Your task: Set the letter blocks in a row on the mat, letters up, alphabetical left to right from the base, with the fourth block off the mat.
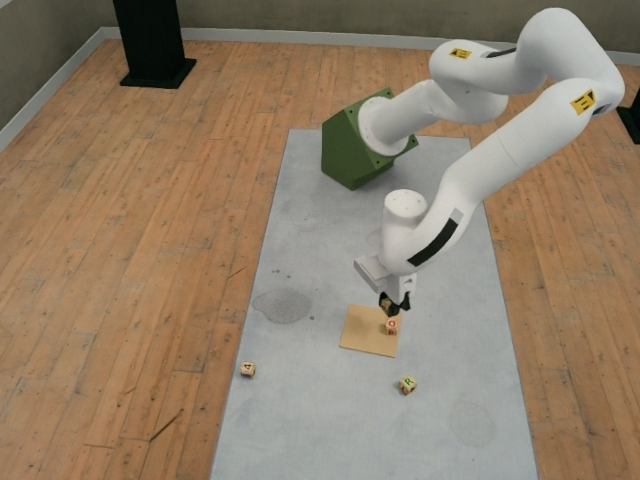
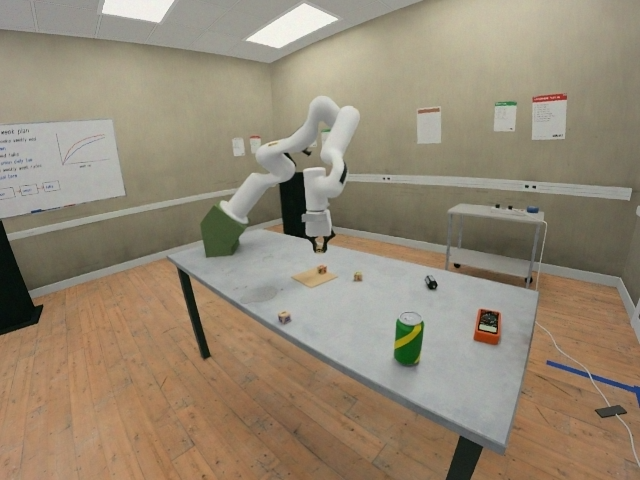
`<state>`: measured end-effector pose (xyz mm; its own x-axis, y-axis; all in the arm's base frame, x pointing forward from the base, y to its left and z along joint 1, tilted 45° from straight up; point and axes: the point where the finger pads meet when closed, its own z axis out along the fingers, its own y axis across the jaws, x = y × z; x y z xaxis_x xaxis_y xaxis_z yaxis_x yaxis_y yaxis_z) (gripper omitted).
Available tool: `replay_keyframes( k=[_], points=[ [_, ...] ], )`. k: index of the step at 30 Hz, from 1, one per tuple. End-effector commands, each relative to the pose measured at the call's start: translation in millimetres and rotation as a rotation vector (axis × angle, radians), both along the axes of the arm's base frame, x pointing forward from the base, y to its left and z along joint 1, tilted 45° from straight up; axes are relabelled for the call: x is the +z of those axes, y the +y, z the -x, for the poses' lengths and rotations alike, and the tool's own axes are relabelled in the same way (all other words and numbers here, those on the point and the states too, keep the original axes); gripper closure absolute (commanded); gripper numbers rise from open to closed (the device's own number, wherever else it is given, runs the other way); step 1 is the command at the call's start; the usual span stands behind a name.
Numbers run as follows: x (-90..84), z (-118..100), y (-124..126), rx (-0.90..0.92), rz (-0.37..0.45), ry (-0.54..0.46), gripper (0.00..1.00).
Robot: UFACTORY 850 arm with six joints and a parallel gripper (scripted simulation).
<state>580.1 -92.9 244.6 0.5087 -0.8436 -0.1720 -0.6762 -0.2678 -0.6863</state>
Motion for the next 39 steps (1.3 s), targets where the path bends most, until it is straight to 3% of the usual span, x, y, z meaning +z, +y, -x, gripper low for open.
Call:
replay_keyframes(
  k=[1,18,39],
  points=[
    [-4.0,1.6,-6.4,-0.094,-0.072,0.072,0.72],
    [-19.3,8.6,-25.2,-0.406,-0.307,0.274,0.72],
    [-21.7,8.0,-25.4,-0.425,-0.322,0.287,0.72]
  ],
)
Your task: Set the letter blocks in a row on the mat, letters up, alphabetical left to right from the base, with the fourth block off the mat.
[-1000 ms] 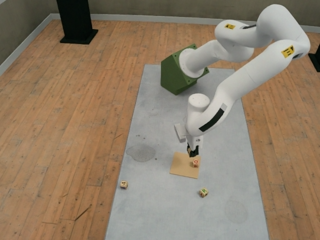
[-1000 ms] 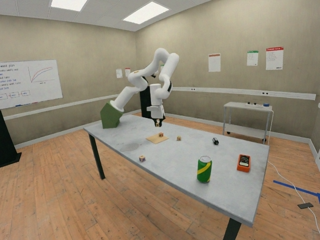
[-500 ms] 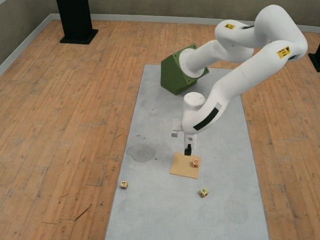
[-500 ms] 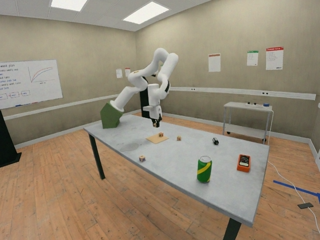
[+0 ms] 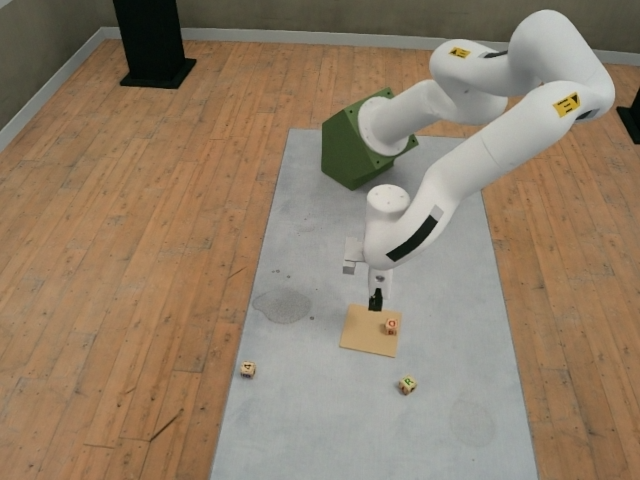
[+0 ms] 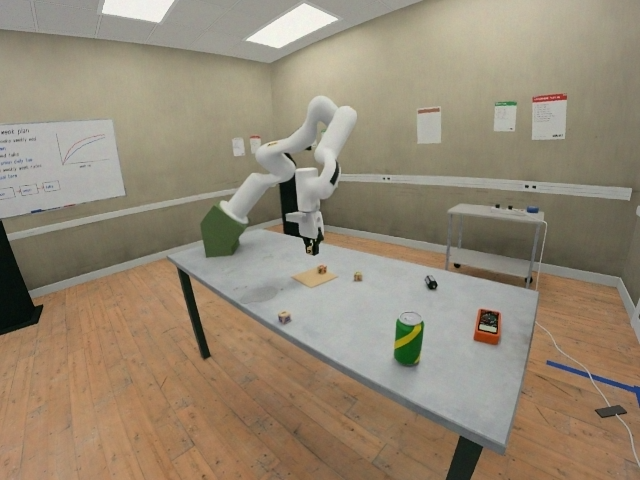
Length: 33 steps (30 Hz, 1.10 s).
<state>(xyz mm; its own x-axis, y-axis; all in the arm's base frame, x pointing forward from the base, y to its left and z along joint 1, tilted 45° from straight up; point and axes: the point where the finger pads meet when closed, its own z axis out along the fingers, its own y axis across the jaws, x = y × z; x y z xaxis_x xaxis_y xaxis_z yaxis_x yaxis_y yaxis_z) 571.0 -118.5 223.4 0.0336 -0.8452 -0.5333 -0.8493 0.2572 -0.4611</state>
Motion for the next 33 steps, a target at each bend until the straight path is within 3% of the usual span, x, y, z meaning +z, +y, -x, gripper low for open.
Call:
replay_keyframes(
  k=[1,8,23,33],
  points=[
    [-1.5,-1.9,0.8,-0.001,0.000,-0.001,0.72],
    [-10.3,-8.5,6.7,-0.001,0.000,-0.001,0.72],
    [-57.1,-43.6,37.7,-0.001,0.000,-0.001,0.72],
    [-66.6,-50.8,44.0,-0.001,0.000,-0.001,0.72]
  ],
)
